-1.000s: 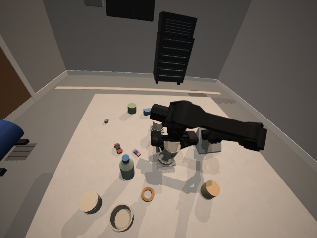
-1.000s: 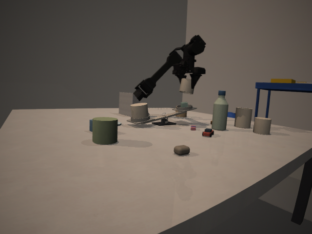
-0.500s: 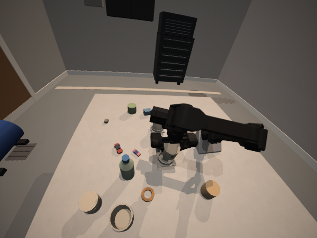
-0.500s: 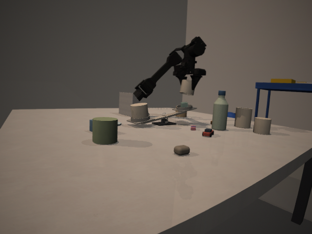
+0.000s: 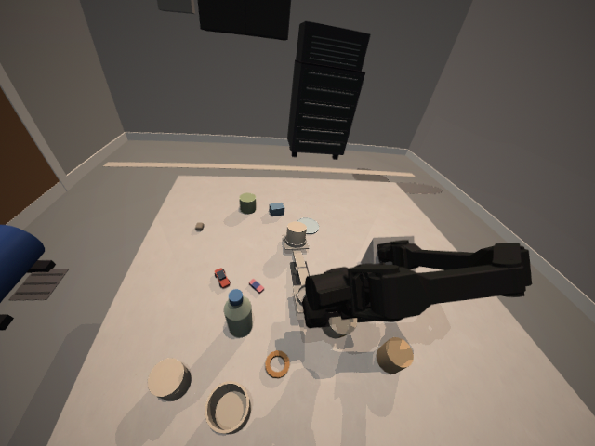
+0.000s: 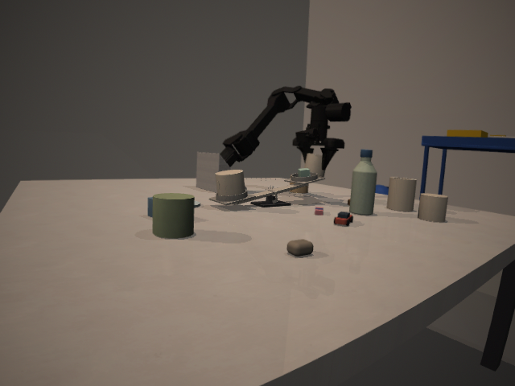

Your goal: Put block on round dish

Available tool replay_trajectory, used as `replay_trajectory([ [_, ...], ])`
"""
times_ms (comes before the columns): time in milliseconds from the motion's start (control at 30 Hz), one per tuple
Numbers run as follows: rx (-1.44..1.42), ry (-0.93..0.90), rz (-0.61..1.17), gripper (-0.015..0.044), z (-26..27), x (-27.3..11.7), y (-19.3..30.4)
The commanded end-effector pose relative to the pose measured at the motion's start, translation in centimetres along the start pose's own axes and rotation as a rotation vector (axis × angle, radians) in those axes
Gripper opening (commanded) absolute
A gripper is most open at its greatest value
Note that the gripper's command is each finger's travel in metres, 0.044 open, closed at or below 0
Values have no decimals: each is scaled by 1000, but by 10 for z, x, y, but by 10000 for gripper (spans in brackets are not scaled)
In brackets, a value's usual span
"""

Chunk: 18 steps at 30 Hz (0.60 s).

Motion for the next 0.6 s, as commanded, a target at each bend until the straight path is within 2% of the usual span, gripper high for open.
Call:
replay_trajectory([
  [0, -7, -6, 19, 0, -15, 15, 22],
  [267, -11, -7, 27, 0, -20, 24, 30],
  [567, -11, -8, 30, 0, -20, 58, 31],
])
Point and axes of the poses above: the point midway between the two fingers, 35 mm back from their tips, its own x axis out along the fingers, its own z axis across the jaws, y = z × x, the point moved 4 cm from there along -x, back along the fingers, and after that the axes turned 14 degrees about -x, right-handed, at the moved point
